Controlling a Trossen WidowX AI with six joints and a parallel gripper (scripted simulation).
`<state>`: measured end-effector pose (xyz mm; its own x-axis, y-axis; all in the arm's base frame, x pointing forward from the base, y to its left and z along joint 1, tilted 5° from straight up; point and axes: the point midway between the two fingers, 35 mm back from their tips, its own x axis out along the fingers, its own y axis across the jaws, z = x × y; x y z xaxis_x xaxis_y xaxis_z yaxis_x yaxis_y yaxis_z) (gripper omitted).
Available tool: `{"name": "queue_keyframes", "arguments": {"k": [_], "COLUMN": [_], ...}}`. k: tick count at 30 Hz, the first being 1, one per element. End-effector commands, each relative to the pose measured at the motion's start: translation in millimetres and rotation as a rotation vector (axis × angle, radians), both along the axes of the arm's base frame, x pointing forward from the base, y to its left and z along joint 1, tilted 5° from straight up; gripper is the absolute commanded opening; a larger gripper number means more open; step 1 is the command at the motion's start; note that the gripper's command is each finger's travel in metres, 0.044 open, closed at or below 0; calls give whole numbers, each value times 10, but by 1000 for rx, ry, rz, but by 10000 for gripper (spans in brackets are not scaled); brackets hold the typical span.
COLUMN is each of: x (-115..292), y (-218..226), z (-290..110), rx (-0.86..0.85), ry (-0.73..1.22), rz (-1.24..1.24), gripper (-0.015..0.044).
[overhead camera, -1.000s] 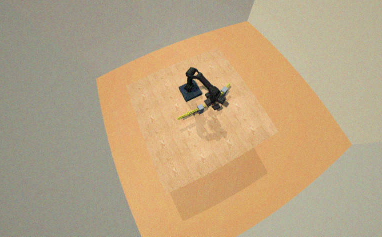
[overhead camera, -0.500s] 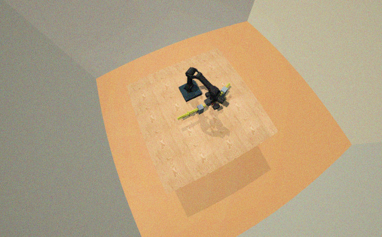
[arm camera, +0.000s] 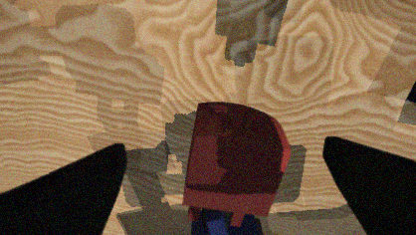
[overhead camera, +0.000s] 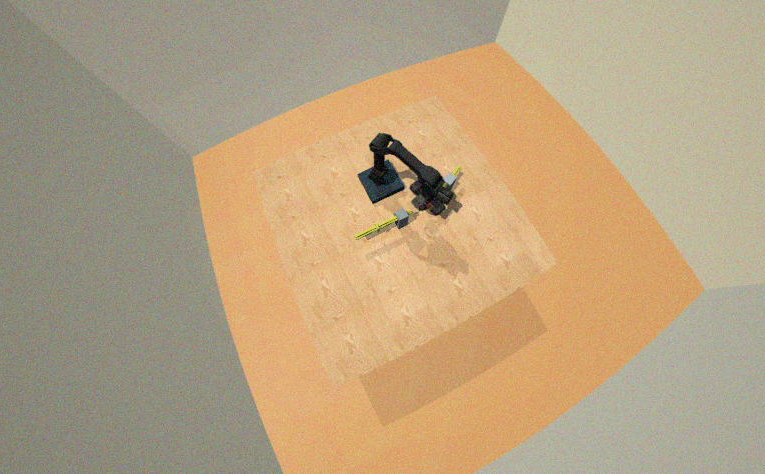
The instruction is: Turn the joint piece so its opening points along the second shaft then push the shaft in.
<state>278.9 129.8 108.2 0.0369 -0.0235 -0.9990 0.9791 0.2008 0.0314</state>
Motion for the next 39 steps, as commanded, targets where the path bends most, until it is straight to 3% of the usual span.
{"name": "queue_keyframes", "arguments": {"k": [1, 28, 39], "x": [8, -68, -56], "y": [15, 58, -1], "z": [120, 1087, 1067], "rx": [-6, -62, -24], "ry": [0, -1, 1], "rz": [111, 1022, 949], "gripper": [440, 440, 440]}}
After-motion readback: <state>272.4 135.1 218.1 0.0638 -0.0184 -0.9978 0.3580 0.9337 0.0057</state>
